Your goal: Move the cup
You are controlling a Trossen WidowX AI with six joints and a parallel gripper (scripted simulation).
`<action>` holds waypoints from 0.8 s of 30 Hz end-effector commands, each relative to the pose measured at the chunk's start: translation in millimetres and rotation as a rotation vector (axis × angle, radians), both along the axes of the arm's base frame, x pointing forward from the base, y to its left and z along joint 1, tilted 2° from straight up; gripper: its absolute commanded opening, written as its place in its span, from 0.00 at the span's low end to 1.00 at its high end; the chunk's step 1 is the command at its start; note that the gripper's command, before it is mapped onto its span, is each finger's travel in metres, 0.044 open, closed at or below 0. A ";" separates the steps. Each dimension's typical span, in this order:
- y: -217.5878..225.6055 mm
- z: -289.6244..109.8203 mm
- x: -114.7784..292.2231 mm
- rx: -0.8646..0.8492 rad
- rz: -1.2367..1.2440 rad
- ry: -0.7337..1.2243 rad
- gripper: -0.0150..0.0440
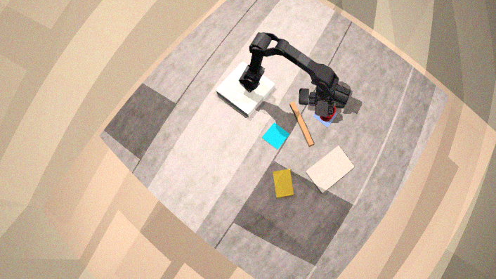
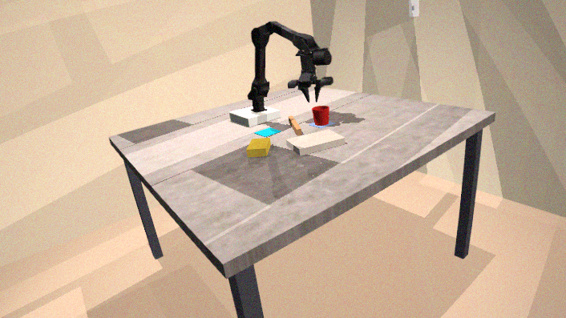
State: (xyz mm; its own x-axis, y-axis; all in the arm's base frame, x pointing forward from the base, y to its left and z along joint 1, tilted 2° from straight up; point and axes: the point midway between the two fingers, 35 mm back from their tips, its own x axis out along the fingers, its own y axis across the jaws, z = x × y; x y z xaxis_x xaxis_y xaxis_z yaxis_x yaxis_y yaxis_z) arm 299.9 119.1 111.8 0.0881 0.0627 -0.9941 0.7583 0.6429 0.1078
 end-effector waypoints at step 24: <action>4.7 -31.1 -0.3 -0.014 -0.043 0.051 0.50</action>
